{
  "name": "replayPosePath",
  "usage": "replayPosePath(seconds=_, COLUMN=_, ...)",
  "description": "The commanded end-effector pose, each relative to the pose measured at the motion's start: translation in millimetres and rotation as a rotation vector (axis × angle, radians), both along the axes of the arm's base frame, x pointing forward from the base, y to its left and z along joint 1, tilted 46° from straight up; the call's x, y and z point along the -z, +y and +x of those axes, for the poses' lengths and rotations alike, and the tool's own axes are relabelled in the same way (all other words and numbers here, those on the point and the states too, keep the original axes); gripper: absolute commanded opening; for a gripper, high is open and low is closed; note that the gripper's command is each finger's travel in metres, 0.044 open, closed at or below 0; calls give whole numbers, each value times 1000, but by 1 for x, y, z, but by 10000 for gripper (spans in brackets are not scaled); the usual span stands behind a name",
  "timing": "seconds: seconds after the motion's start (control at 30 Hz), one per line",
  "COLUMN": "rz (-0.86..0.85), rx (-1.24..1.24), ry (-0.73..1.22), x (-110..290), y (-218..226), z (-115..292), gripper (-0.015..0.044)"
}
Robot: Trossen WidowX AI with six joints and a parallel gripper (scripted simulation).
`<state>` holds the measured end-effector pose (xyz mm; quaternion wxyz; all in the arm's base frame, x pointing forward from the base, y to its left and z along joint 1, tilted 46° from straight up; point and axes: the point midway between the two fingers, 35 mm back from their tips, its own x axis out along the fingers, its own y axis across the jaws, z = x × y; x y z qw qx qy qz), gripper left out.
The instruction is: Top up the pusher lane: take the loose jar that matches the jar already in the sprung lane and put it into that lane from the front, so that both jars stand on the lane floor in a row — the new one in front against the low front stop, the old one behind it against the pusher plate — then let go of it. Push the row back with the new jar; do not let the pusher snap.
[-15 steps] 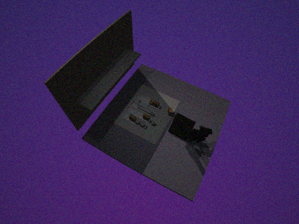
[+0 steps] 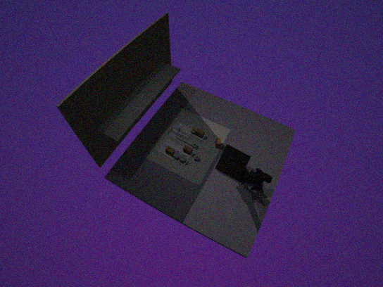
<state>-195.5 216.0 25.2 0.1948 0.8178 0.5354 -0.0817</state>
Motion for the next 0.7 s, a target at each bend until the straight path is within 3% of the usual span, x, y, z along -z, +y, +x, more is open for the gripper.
replayPosePath(seconds=0.0, rz=29, rx=97, ry=174, x=-10, y=15, z=0, gripper=440)
replayPosePath(seconds=0.2, rz=74, rx=242, ry=410, x=-24, y=35, z=5, gripper=440)
replayPosePath(seconds=0.67, rz=368, rx=784, ry=1363, x=-112, y=114, z=51, gripper=440)
